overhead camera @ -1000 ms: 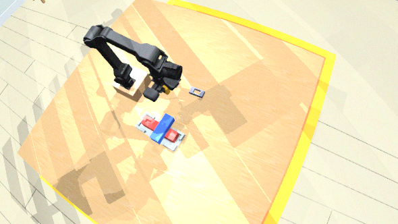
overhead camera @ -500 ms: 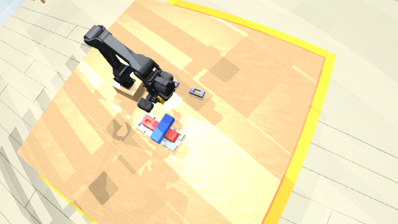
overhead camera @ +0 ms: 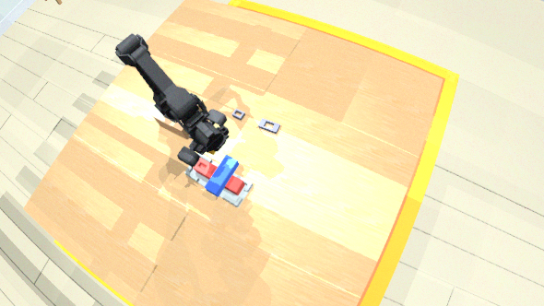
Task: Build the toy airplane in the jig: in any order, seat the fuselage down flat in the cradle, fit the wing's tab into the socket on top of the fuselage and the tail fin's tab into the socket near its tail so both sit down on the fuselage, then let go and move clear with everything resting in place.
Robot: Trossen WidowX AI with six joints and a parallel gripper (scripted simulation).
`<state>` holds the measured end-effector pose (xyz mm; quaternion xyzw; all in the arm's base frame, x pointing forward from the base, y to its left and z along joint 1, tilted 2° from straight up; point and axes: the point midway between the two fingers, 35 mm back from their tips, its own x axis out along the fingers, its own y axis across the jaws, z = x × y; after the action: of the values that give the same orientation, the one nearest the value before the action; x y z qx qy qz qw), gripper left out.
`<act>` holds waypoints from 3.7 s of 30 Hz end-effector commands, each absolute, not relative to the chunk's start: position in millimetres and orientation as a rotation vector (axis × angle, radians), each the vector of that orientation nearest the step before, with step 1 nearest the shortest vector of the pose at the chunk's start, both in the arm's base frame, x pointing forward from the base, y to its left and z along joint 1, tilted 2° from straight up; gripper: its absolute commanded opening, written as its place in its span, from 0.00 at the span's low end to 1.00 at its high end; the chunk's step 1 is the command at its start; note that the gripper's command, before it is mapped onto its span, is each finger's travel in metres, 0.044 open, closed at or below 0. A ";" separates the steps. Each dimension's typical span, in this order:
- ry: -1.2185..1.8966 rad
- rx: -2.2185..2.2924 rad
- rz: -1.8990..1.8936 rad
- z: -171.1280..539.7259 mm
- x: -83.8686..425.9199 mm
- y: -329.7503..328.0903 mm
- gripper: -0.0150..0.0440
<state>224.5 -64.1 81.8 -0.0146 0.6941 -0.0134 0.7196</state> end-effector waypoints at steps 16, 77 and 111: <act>1.539 -0.039 -0.028 72.0 204.1 -110.6 0.30; 1.534 -0.040 -0.034 33.8 206.2 -112.7 0.48; 1.538 -0.039 -0.028 125.1 209.8 -112.8 0.69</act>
<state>210.1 -113.0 126.1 -0.0201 0.6932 -0.0139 0.7204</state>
